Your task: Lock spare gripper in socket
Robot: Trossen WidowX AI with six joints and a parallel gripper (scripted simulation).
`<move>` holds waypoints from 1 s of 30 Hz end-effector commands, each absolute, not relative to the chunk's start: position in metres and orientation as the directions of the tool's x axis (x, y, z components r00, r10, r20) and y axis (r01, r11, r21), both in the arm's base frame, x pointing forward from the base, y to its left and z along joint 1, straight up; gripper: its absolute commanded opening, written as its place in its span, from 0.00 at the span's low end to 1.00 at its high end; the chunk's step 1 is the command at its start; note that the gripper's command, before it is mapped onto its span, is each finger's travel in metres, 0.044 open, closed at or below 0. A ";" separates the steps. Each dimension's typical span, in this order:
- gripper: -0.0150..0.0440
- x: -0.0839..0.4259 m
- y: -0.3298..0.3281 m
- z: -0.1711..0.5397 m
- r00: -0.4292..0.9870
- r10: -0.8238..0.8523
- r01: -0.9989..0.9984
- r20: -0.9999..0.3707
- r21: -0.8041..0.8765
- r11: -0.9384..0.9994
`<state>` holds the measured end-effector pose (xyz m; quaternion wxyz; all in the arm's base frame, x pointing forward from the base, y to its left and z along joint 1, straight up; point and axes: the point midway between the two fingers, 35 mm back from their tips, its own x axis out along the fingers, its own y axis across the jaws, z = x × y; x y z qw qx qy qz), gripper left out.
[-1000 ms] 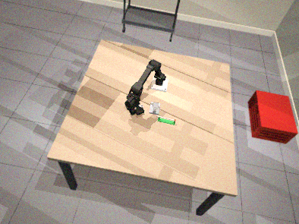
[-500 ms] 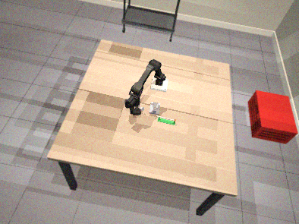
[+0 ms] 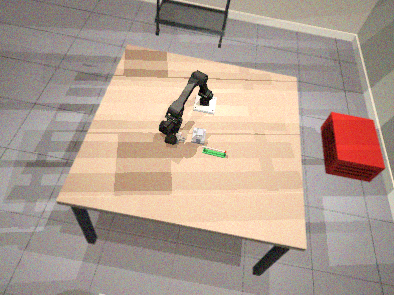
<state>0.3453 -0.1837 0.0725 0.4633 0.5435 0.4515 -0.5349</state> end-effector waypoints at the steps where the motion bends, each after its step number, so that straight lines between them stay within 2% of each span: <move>1: 0.25 0.344 -0.183 0.076 0.029 -0.008 0.968 -1.000 0.030 -0.250; 15: 0.25 0.342 -0.181 0.077 0.029 -0.008 0.826 -1.000 0.029 -0.563; 30: 0.25 0.338 -0.178 0.077 0.030 -0.009 0.567 -1.000 0.024 -0.823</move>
